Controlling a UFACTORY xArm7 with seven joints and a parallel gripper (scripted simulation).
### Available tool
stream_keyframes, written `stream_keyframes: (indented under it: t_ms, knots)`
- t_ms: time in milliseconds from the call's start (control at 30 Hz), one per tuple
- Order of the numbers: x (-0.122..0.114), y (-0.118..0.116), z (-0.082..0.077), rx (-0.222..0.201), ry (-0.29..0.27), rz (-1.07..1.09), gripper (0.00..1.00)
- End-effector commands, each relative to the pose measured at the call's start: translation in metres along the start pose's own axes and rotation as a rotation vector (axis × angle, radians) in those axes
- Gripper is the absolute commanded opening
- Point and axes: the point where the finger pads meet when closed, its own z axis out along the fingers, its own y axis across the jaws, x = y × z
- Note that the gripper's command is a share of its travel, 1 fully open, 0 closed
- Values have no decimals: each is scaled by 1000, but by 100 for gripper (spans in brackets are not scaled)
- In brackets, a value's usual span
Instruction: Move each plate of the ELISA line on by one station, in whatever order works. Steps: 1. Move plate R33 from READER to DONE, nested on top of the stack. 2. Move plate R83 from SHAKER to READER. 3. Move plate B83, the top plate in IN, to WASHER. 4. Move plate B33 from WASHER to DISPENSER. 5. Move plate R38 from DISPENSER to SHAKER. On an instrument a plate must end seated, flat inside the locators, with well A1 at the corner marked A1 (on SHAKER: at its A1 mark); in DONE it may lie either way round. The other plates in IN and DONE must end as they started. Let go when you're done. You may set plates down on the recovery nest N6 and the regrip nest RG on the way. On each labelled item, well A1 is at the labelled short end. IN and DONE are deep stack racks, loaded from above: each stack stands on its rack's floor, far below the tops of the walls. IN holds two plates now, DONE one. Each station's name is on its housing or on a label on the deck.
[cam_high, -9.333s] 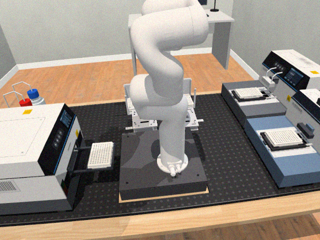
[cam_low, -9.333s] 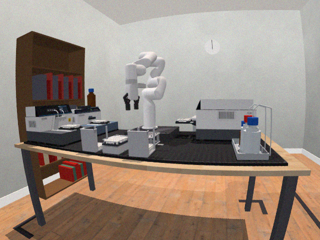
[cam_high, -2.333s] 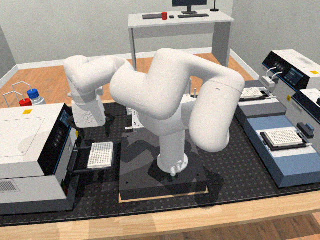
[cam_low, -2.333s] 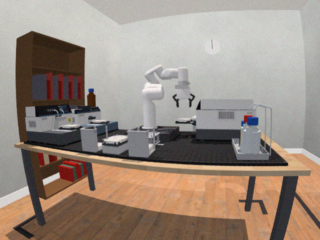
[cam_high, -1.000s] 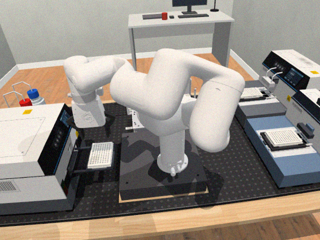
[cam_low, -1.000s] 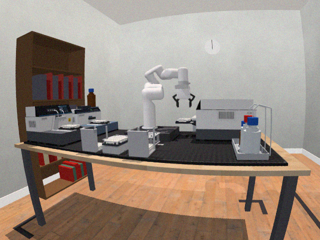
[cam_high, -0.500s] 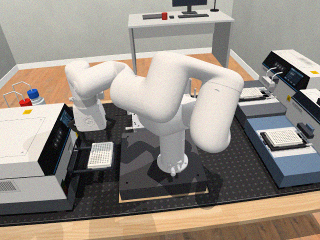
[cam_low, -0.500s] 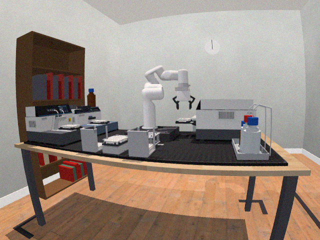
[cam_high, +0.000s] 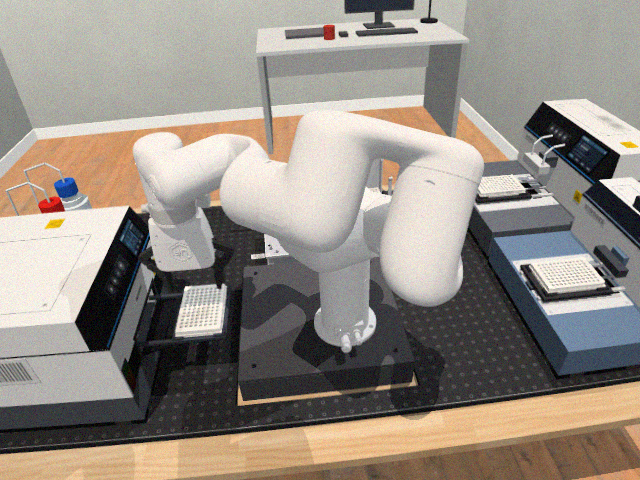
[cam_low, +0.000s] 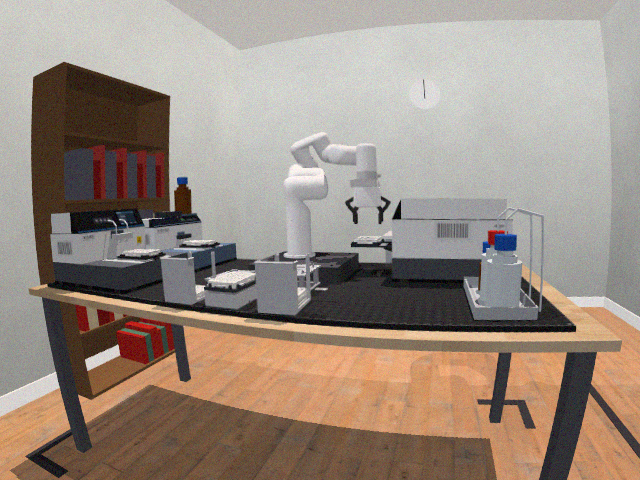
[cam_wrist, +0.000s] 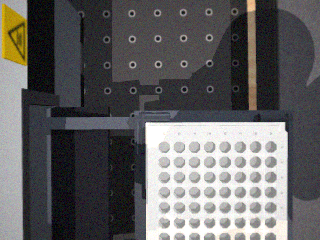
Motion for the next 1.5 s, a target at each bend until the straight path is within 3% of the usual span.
stream_keyframes:
  t_ms: [0, 667, 1467]
  knots:
    - [0, -1, 3, 3, 0, -1, 100]
    - [0, -1, 26, 3, 0, -1, 100]
    - [0, -1, 32, 3, 0, -1, 100]
